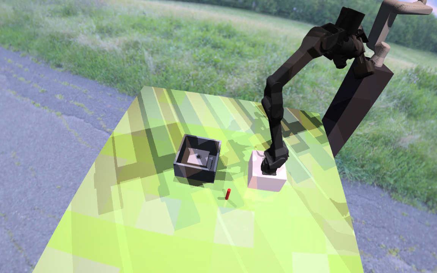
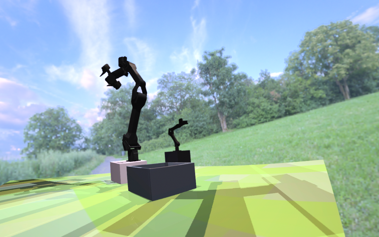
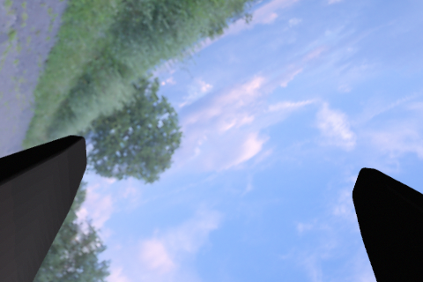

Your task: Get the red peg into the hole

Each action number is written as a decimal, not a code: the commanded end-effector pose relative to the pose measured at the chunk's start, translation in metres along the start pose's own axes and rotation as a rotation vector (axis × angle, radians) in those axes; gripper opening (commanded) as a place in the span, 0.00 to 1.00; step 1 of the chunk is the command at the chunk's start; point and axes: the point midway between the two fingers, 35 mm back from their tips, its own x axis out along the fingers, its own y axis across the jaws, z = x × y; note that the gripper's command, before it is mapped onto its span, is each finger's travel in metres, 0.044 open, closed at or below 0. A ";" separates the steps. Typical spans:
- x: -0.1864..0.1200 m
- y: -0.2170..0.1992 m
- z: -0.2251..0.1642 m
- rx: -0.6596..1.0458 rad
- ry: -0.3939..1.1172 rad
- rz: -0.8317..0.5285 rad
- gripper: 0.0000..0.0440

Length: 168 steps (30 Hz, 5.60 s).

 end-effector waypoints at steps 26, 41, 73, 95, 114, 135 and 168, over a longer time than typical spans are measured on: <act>0.052 0.036 0.179 0.473 -0.601 0.402 1.00; 0.014 0.033 0.317 0.576 -0.812 0.821 1.00; -0.183 0.066 0.472 0.458 -0.596 1.149 1.00; -0.317 0.143 0.468 0.457 -0.564 1.043 1.00; -0.374 0.238 0.427 0.492 -0.568 0.934 1.00; -0.376 0.326 0.396 0.555 -0.622 0.804 1.00; -0.376 0.404 0.465 0.519 -0.781 0.844 1.00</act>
